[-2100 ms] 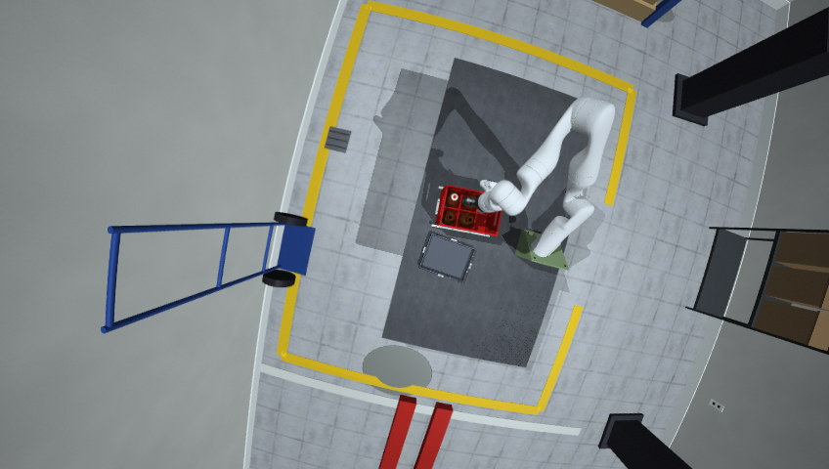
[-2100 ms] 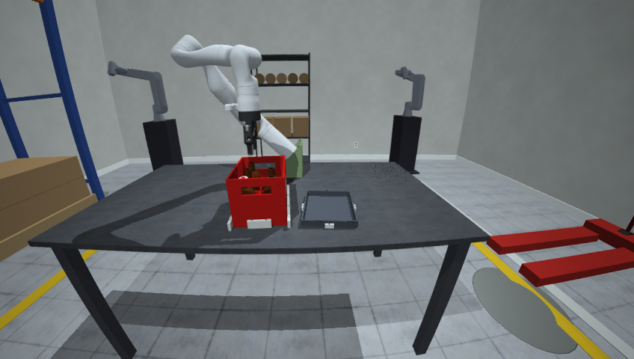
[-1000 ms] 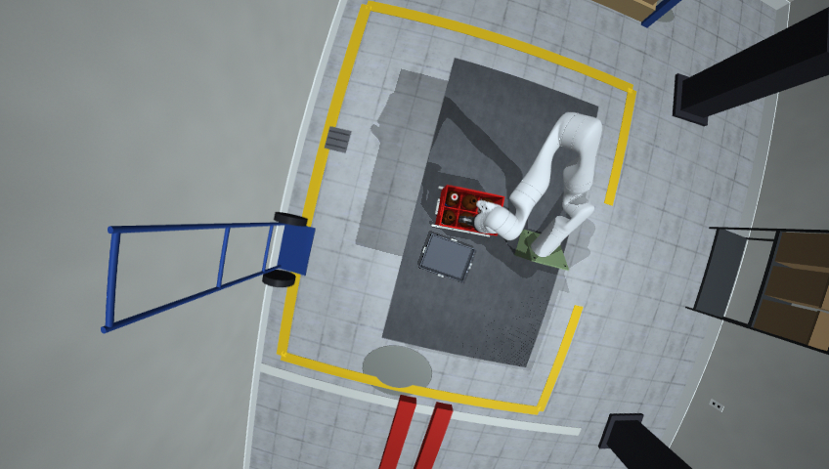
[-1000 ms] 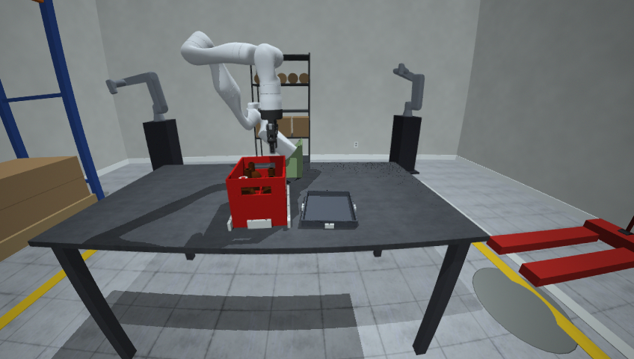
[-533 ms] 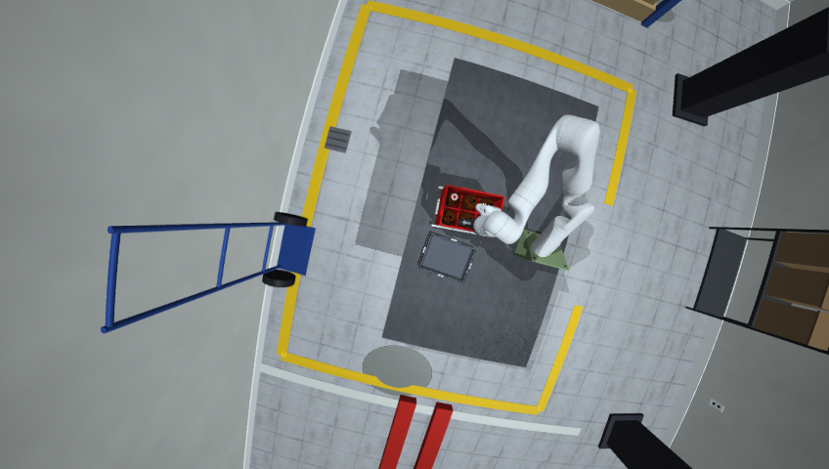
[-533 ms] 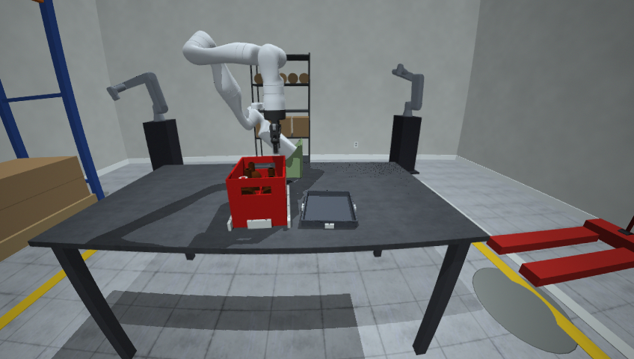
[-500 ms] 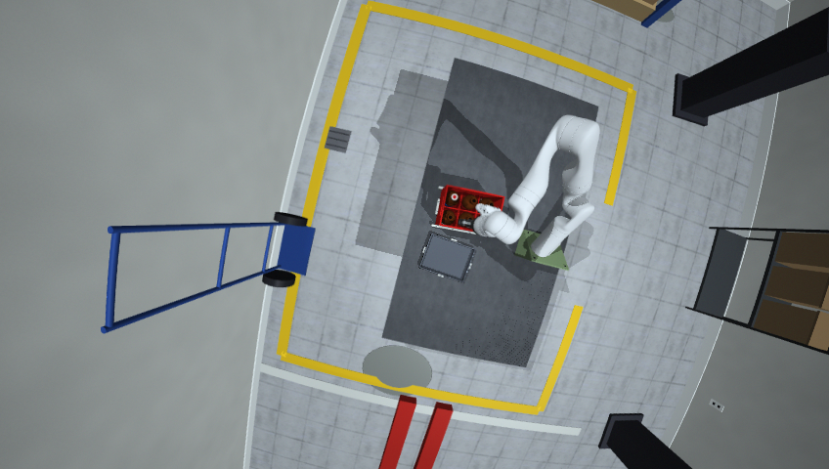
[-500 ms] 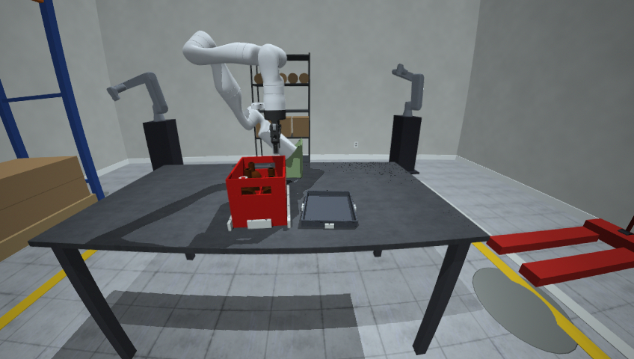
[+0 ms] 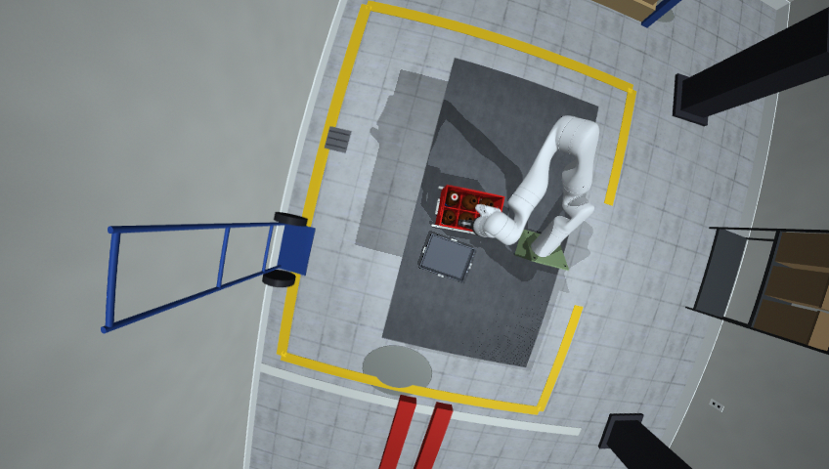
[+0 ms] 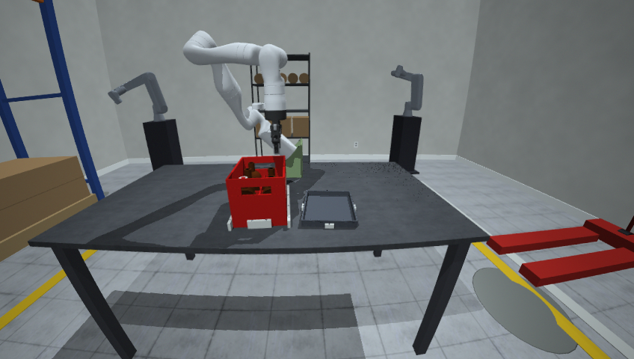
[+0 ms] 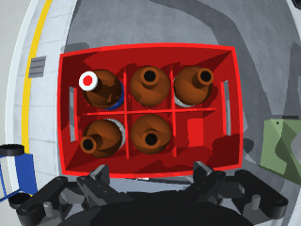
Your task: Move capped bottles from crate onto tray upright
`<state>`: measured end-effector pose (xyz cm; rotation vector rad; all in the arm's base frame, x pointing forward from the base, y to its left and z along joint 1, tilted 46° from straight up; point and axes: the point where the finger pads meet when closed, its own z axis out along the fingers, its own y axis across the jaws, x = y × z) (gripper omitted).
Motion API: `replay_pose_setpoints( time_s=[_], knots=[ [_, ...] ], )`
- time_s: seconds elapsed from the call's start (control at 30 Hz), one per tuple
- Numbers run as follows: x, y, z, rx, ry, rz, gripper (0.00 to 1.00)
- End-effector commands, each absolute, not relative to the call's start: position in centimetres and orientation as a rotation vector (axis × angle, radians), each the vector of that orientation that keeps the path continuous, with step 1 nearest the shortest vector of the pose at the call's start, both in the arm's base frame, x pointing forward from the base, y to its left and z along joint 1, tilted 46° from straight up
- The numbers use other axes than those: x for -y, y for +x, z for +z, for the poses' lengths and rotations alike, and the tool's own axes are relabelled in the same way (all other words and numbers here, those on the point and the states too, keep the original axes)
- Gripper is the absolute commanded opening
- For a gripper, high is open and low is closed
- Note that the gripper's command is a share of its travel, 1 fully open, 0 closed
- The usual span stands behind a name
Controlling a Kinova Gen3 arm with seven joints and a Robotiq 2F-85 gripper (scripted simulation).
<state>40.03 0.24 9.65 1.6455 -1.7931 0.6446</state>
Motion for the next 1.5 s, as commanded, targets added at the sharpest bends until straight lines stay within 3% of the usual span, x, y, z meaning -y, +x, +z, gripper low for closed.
replay_pose_setpoints(
  time_s=[0.0,1.33,1.37,1.47],
  knots=[
    [-0.31,40.06,9.68,1.794,1.647,0.646,1.00],
    [-0.31,40.06,9.68,1.794,1.647,0.646,1.00],
    [-0.10,40.27,9.84,1.782,1.657,0.640,0.60],
    [0.54,40.88,10.30,1.746,1.687,0.623,0.60]
  ],
)
